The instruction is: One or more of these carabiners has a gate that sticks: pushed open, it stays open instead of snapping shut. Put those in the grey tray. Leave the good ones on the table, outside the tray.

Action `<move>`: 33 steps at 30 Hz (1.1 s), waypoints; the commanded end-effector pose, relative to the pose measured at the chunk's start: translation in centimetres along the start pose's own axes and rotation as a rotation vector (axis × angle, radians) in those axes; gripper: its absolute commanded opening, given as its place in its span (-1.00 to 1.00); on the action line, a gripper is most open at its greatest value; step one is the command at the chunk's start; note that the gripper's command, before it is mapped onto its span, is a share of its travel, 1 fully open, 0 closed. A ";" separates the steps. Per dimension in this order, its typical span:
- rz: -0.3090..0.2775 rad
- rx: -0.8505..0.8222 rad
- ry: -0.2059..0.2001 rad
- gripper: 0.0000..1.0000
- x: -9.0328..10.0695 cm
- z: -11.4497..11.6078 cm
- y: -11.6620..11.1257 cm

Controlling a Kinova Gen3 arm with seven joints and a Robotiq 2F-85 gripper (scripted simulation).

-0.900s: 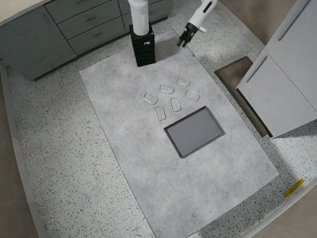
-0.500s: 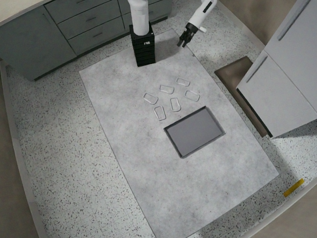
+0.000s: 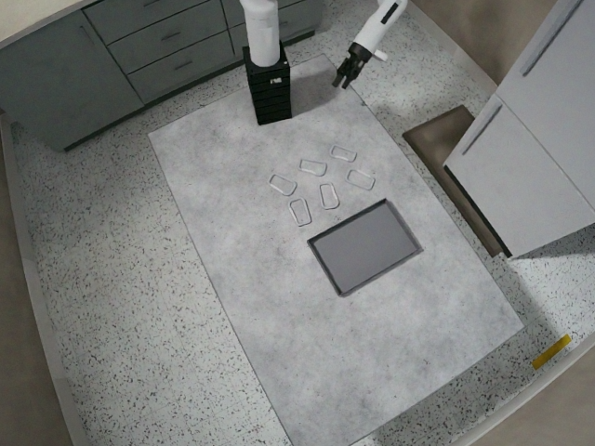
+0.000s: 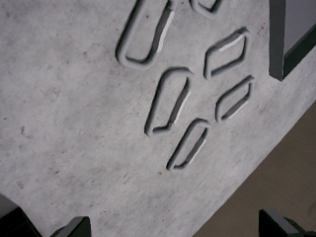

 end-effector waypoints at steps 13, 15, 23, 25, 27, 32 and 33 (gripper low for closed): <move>-0.088 -0.068 -0.050 1.00 -2.3 2.1 -0.5; -0.088 -0.068 -0.050 1.00 -2.3 2.1 -0.5; -0.088 -0.068 -0.050 1.00 -2.3 2.1 -0.5; -0.169 -0.140 -0.097 1.00 -4.7 4.1 -0.8; -0.169 -0.140 -0.097 1.00 -4.7 4.1 -0.8; -0.169 -0.140 -0.097 1.00 -4.7 4.1 -0.8; -0.169 -0.140 -0.097 1.00 -4.7 4.1 -0.8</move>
Point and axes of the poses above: the point where the finger pads meet when closed, its own x axis back along the fingers, its own z axis across the jaws, y = z × x, the point moved 5 cm from there along x, back along the fingers, and after that the axes turned 9 degrees about -x, right-handed, at the moved point
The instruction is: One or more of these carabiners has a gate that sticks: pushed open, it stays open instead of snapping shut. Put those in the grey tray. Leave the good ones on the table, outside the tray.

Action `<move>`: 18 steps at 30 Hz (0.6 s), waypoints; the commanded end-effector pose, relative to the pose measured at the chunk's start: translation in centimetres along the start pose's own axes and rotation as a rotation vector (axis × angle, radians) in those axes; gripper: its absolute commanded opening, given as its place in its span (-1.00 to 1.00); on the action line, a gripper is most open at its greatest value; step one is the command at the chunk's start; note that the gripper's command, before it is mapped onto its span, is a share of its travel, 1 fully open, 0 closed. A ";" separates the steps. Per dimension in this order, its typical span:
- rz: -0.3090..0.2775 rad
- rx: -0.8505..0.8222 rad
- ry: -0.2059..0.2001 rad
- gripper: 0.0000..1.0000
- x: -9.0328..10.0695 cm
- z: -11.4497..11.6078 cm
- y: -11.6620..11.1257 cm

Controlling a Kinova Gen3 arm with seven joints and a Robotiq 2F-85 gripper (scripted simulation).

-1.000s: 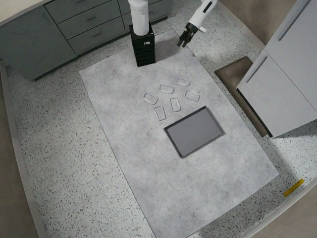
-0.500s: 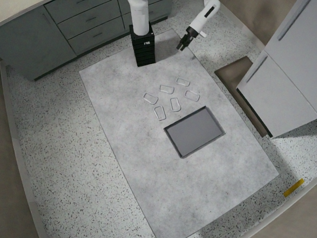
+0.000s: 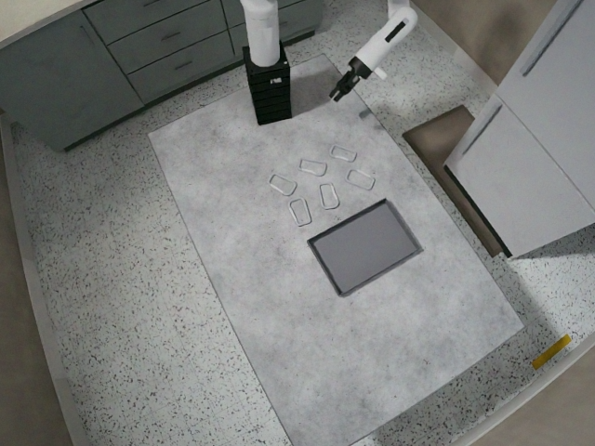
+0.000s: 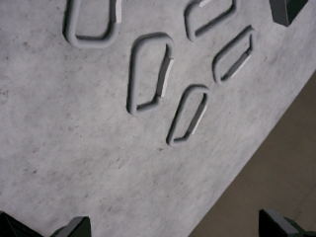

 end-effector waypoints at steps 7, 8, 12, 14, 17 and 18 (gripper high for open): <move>-0.017 -0.005 -0.009 1.00 -0.4 0.3 0.0; -0.017 -0.005 -0.009 1.00 -0.4 0.3 0.0; -0.098 -0.076 -0.055 1.00 -2.6 2.4 -0.6; -0.098 -0.076 -0.055 1.00 -2.6 2.4 -0.6; -0.098 -0.076 -0.055 1.00 -2.6 2.4 -0.6; -0.098 -0.076 -0.055 1.00 -2.6 2.4 -0.6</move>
Point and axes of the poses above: the point where the finger pads meet when closed, its own x axis back along the fingers, its own z axis across the jaws, y = z × x, the point moved 5 cm from there along x, back along the fingers, and after that the axes turned 9 degrees about -x, right-handed, at the moved point
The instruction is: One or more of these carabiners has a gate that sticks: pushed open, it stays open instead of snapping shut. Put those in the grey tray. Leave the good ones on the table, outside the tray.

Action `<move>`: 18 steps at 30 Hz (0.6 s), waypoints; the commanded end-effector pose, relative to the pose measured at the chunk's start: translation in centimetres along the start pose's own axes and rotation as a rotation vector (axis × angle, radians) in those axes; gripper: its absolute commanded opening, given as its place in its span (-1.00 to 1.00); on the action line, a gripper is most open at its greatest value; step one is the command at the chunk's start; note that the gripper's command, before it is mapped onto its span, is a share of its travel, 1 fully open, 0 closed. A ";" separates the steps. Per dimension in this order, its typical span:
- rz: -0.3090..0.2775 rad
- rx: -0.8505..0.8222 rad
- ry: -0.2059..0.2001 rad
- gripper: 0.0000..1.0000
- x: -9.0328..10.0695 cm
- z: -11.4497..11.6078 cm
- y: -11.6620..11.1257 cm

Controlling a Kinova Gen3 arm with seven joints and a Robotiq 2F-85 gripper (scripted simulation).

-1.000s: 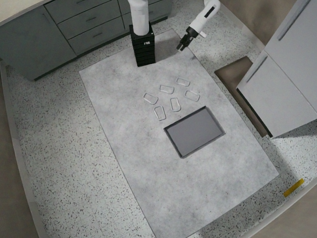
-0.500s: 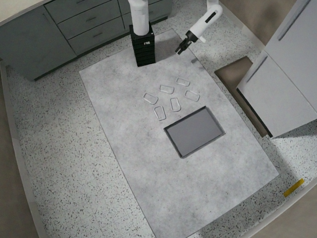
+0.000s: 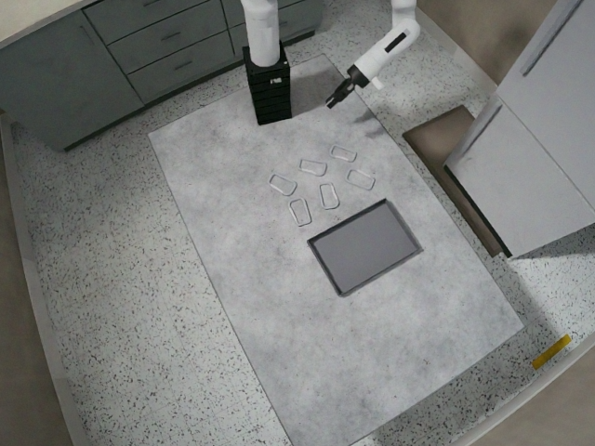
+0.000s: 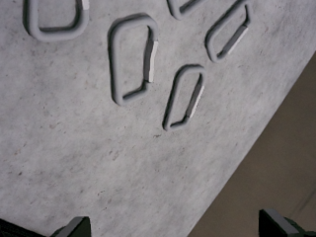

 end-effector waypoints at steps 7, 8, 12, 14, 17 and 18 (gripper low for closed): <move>-0.014 -0.002 -0.007 1.00 -0.3 0.3 0.0; -0.096 -0.074 -0.052 1.00 -2.5 2.3 -0.6; -0.096 -0.074 -0.052 1.00 -2.5 2.3 -0.6; -0.096 -0.074 -0.052 1.00 -2.5 2.3 -0.6; -0.096 -0.074 -0.052 1.00 -2.5 2.3 -0.6; -0.096 -0.074 -0.052 1.00 -2.5 2.3 -0.6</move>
Point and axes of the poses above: the point where the finger pads meet when closed, its own x axis back along the fingers, its own z axis across the jaws, y = z × x, the point moved 5 cm from there along x, back along the fingers, and after that the axes turned 9 degrees about -x, right-handed, at the moved point
